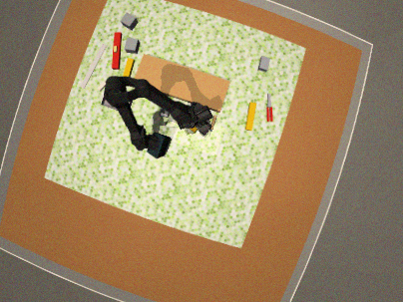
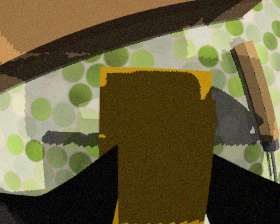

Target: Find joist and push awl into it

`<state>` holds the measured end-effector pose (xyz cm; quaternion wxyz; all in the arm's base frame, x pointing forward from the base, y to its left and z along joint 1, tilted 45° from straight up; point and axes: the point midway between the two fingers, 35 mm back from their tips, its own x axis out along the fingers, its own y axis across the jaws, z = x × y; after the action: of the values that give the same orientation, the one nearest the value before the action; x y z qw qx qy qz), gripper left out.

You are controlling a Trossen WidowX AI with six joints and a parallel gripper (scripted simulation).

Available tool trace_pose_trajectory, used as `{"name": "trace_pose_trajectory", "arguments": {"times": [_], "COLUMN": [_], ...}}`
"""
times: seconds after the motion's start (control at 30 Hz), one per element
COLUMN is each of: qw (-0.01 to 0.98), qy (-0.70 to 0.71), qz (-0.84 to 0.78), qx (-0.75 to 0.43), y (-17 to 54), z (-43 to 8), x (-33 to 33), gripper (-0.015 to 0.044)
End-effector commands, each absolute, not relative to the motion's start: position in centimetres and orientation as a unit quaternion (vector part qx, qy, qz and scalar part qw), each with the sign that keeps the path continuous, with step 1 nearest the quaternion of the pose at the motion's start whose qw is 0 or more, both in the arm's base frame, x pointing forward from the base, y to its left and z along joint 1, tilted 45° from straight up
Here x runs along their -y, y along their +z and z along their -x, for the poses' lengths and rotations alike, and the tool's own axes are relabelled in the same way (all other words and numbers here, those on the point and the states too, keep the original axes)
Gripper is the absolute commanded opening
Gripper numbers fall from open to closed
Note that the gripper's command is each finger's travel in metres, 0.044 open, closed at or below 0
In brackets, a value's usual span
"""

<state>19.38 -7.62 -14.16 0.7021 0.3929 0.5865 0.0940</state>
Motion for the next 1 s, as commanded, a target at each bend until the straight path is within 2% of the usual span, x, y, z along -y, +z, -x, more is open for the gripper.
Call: {"name": "trace_pose_trajectory", "arguments": {"times": [0.0,0.03,0.23,0.67,0.97], "qw": [0.702,0.702,0.702,0.702,0.704], "qy": [0.093,0.093,0.092,0.092,0.096], "qz": [-0.395,-0.395,-0.394,-0.393,-0.390], "qx": [-0.586,-0.586,-0.586,-0.587,-0.586], "y": [-14.2,-14.2,-13.0,-7.2,-6.9], "z": [-19.4,-19.4,-19.6,-19.0,-19.5], "x": [7.6,7.6,9.1,14.6,15.2], "gripper": [0.0168,0.0162,0.0004,0.0000,0.0000]}}
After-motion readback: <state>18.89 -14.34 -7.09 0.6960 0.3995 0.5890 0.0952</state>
